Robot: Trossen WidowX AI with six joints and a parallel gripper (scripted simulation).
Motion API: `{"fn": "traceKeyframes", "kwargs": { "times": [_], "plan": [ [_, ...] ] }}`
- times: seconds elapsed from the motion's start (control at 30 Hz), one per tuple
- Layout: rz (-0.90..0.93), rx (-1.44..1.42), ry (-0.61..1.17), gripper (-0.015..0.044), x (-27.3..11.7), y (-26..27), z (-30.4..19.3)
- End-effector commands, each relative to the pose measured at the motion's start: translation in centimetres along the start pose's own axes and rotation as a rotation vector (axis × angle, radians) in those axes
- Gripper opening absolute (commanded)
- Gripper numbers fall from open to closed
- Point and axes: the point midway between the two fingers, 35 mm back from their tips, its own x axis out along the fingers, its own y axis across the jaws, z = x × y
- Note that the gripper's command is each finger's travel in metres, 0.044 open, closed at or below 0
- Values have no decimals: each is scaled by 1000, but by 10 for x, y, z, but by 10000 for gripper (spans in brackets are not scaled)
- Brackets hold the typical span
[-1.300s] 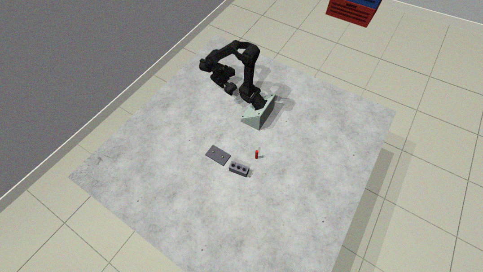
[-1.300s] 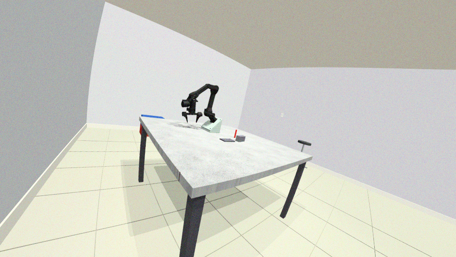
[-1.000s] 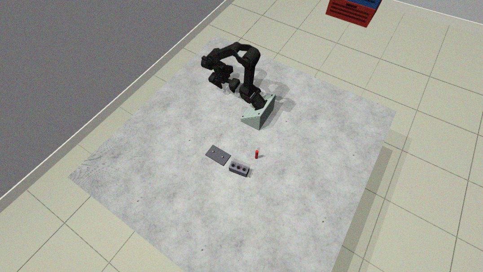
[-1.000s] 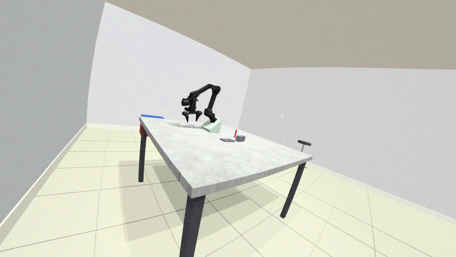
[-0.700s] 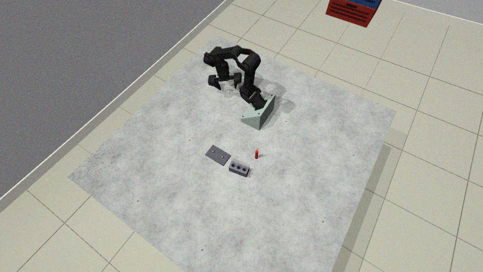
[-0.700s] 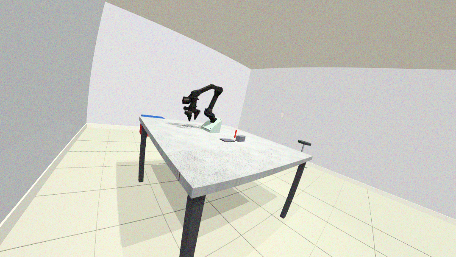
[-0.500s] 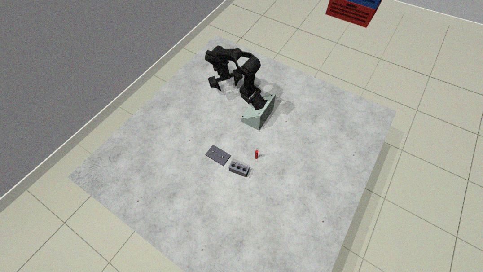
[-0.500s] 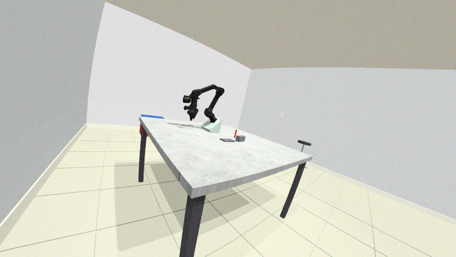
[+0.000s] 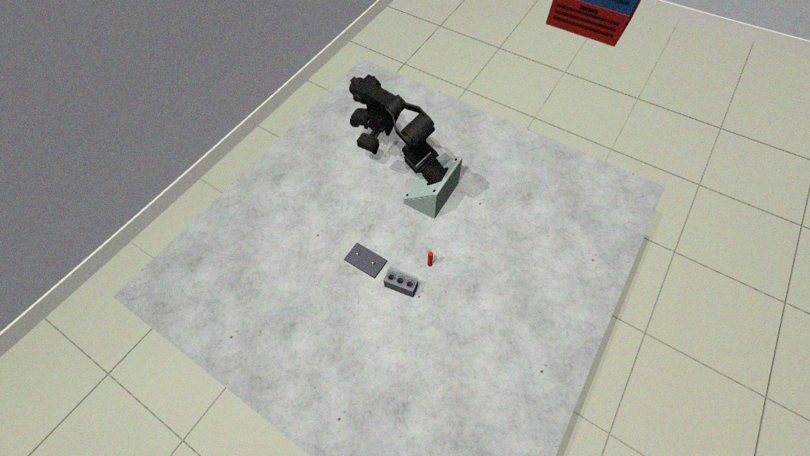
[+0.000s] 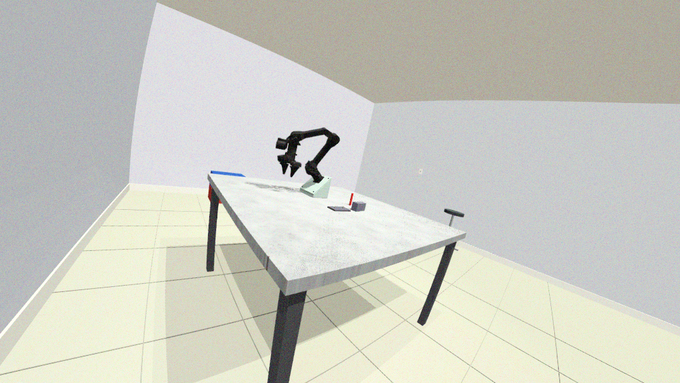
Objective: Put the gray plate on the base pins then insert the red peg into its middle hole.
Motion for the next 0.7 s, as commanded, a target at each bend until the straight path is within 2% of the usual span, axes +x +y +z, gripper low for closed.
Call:
{"fn": "traceKeyframes", "kwargs": {
  "times": [0.0,0.2,0.43,0.67],
  "plan": [
    [4,-92,-15,440,-3,2,0],
    [42,-60,20,440,0,5,5],
    [156,49,213,440,21,33,27],
    [166,91,398,440,45,83,42]
  ]
}}
